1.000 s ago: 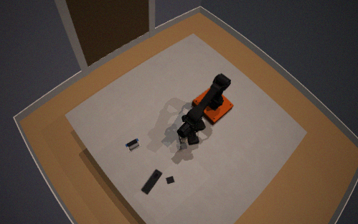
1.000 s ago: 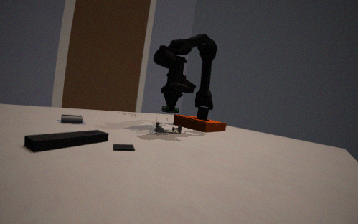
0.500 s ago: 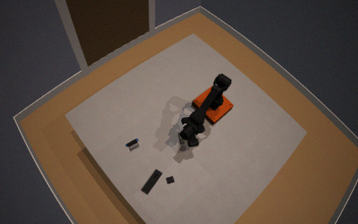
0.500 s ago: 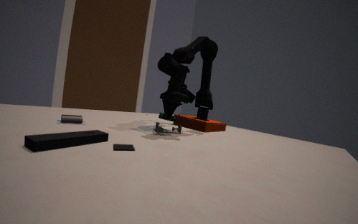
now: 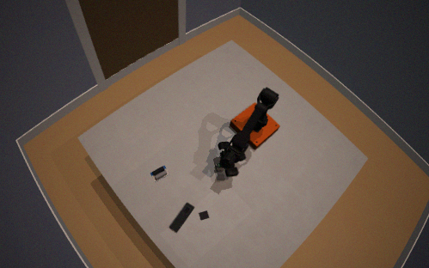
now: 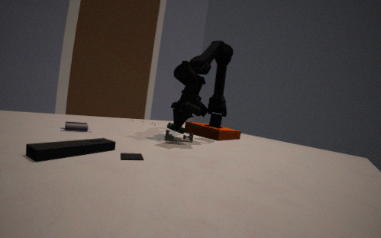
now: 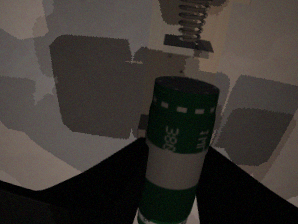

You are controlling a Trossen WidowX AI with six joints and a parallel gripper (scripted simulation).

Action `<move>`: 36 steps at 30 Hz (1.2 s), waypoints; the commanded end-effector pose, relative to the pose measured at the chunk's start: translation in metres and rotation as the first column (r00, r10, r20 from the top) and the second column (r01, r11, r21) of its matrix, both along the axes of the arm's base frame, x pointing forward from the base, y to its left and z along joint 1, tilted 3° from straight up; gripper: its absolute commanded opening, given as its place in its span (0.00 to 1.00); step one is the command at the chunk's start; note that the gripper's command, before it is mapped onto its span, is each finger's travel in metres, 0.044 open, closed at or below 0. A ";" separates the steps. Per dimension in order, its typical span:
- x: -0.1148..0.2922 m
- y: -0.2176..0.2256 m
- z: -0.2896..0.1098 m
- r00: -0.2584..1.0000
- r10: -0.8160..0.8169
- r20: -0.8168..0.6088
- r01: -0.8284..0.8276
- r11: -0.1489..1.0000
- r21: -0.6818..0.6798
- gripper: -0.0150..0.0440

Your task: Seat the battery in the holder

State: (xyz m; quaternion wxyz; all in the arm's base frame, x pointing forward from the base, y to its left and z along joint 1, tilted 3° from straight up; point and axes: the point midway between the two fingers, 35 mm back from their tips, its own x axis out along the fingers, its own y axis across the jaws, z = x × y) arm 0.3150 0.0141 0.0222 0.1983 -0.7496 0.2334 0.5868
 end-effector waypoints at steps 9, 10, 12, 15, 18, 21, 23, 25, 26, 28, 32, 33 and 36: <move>-0.003 0.003 -0.006 0.997 -0.004 0.077 0.008 0.998 -0.062 0.38; -0.003 0.003 -0.007 0.997 -0.004 0.083 0.009 0.998 -0.067 0.38; -0.003 0.003 -0.008 0.995 -0.004 0.096 0.011 0.997 -0.078 0.38; -0.004 0.004 -0.010 0.993 -0.004 0.115 0.015 0.995 -0.094 0.38; -0.005 0.005 -0.011 0.991 -0.004 0.134 0.019 0.994 -0.110 0.38; -0.006 0.006 -0.013 0.988 -0.005 0.154 0.024 0.992 -0.127 0.38; -0.007 0.006 -0.014 0.986 -0.005 0.167 0.028 0.990 -0.138 0.38; -0.008 0.007 -0.015 0.984 -0.006 0.179 0.033 0.988 -0.149 0.38; -0.008 0.007 -0.016 0.983 -0.006 0.183 0.035 0.988 -0.153 0.38; -0.008 0.007 -0.016 0.983 -0.007 0.185 0.036 0.987 -0.155 0.38; -0.009 0.007 -0.016 0.983 -0.008 0.183 0.037 0.987 -0.155 0.38; -0.010 0.008 -0.016 0.983 -0.008 0.182 0.037 0.987 -0.155 0.38; -0.013 0.010 -0.017 0.983 -0.009 0.181 0.037 0.987 -0.155 0.38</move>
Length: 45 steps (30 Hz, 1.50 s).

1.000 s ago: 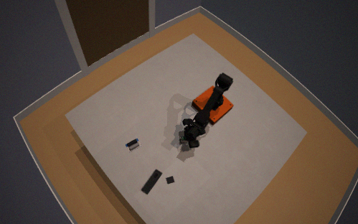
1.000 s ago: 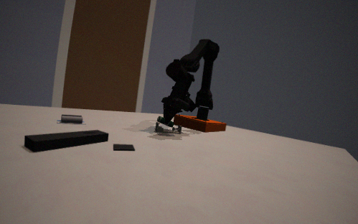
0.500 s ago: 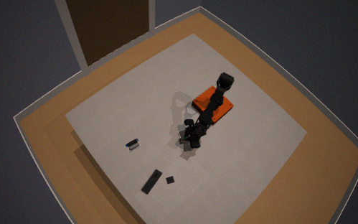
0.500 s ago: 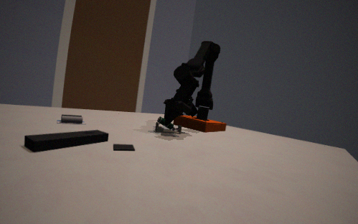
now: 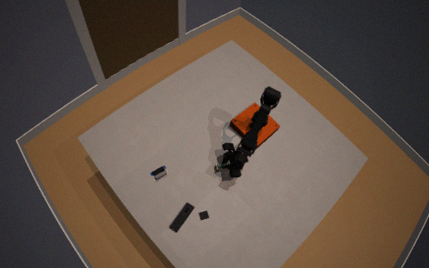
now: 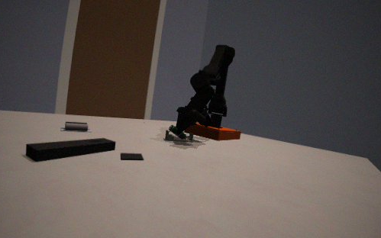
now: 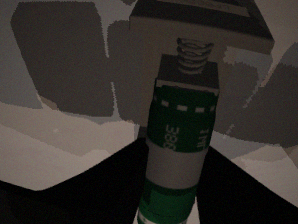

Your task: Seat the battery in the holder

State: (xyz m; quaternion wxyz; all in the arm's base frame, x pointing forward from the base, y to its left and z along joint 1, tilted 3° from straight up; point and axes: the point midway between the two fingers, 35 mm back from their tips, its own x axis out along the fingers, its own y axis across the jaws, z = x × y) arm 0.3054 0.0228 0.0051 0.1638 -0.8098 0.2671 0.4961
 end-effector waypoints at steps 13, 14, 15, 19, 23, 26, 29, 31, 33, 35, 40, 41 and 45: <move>-0.013 0.009 -0.001 1.000 -0.009 0.002 0.009 1.000 -0.006 0.38; -0.014 0.009 -0.001 1.000 -0.009 0.002 0.009 1.000 -0.007 0.38; -0.015 0.010 -0.001 1.000 -0.009 0.002 0.009 1.000 -0.007 0.38; -0.016 0.011 -0.001 1.000 -0.010 0.001 0.010 1.000 -0.008 0.38; -0.015 0.011 -0.002 1.000 -0.010 -0.016 0.010 1.000 0.000 0.38; -0.014 0.010 -0.003 0.999 -0.010 -0.037 0.010 1.000 0.010 0.38; -0.013 0.009 -0.003 0.998 -0.009 -0.058 0.011 1.000 0.019 0.38; -0.012 0.008 -0.004 0.997 -0.010 -0.071 0.012 1.000 0.026 0.38; -0.012 0.008 -0.004 0.996 -0.009 -0.085 0.011 0.999 0.033 0.38; -0.011 0.007 -0.005 0.995 -0.008 -0.098 0.012 0.999 0.041 0.38; -0.009 0.006 -0.006 0.991 -0.005 -0.131 0.013 0.998 0.058 0.38; -0.009 0.006 -0.006 0.990 -0.005 -0.138 0.013 0.998 0.062 0.38; -0.008 0.006 -0.007 0.987 -0.004 -0.162 0.017 0.996 0.082 0.38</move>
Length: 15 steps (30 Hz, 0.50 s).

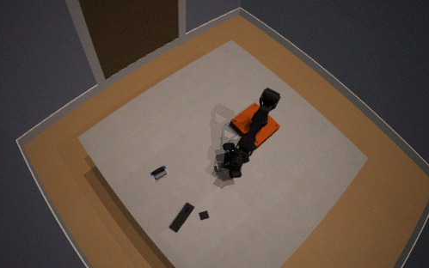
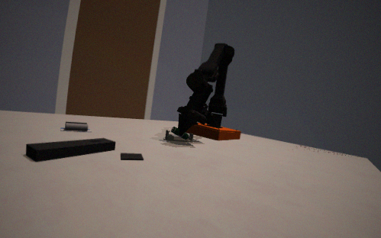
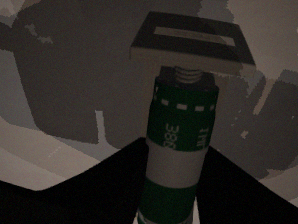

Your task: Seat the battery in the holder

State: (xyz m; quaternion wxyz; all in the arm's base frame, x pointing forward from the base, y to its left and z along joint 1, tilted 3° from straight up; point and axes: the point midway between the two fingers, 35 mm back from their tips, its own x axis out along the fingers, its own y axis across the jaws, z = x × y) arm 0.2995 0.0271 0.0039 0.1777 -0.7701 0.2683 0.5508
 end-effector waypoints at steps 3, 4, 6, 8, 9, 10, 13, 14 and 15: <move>-0.001 0.001 -0.006 0.998 0.009 -0.060 -0.006 0.999 0.036 0.38; -0.001 0.001 -0.006 0.998 0.009 -0.066 -0.006 0.999 0.040 0.38; 0.000 0.001 -0.006 0.997 0.011 -0.080 -0.007 0.999 0.048 0.38; 0.000 0.001 -0.007 0.996 0.012 -0.093 -0.007 0.998 0.057 0.38; 0.000 0.001 -0.007 0.995 0.013 -0.100 -0.007 0.998 0.061 0.38; 0.000 0.000 -0.007 0.994 0.013 -0.106 -0.006 0.998 0.065 0.38; 0.001 0.000 -0.007 0.992 0.017 -0.127 -0.007 0.997 0.078 0.38; 0.001 0.000 -0.008 0.991 0.018 -0.133 -0.007 0.997 0.082 0.38; 0.001 0.000 -0.008 0.990 0.019 -0.140 -0.007 0.996 0.087 0.38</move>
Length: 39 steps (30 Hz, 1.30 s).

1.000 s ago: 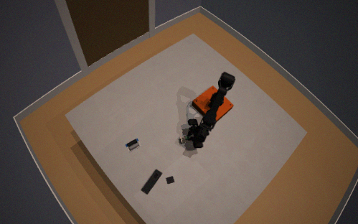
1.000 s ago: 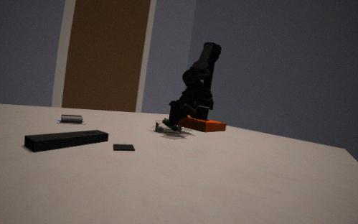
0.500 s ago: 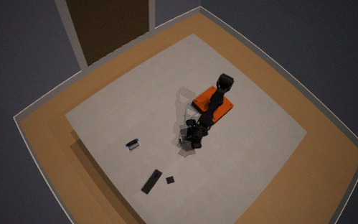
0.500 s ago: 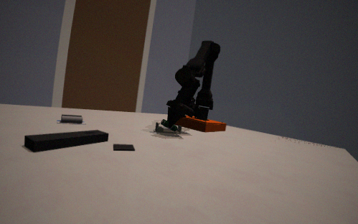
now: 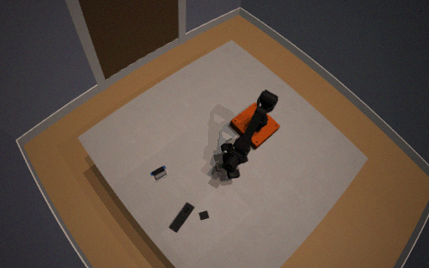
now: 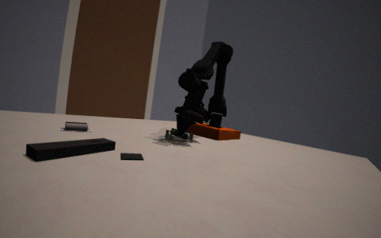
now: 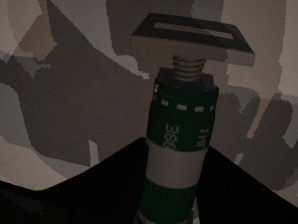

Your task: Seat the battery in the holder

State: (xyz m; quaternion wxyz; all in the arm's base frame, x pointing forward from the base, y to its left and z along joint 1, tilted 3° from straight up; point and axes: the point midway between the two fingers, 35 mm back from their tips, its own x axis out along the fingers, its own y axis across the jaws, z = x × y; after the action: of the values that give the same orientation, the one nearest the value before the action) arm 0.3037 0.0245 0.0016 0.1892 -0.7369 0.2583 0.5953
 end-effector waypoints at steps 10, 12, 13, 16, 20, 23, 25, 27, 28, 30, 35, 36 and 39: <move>-0.002 0.002 -0.006 0.994 0.020 -0.110 -0.013 0.998 0.067 0.38; -0.002 0.001 -0.006 0.992 0.022 -0.122 -0.013 0.997 0.076 0.38; -0.002 0.001 -0.006 0.992 0.023 -0.128 -0.012 0.997 0.081 0.38; -0.002 0.001 -0.006 0.989 0.025 -0.146 -0.011 0.995 0.095 0.38; -0.001 0.001 -0.006 0.985 0.028 -0.169 -0.009 0.994 0.113 0.38; -0.001 0.000 -0.006 0.982 0.030 -0.186 -0.006 0.992 0.127 0.38; -0.001 0.000 -0.006 0.980 0.032 -0.197 -0.005 0.991 0.136 0.38; 0.000 0.000 -0.006 0.978 0.033 -0.208 -0.003 0.989 0.145 0.38; 0.000 0.000 -0.006 0.976 0.034 -0.213 -0.001 0.989 0.150 0.38; 0.000 0.000 -0.006 0.974 0.035 -0.224 0.001 0.987 0.159 0.38; 0.000 -0.001 -0.006 0.969 0.039 -0.246 0.006 0.984 0.180 0.38; 0.001 -0.001 -0.006 0.968 0.040 -0.249 0.007 0.983 0.184 0.38; 0.001 -0.001 -0.005 0.967 0.041 -0.253 0.008 0.982 0.188 0.38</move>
State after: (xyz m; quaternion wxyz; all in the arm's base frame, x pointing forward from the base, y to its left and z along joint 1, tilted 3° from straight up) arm 0.3069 0.0216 -0.0012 0.2181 -0.6450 0.2226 0.6977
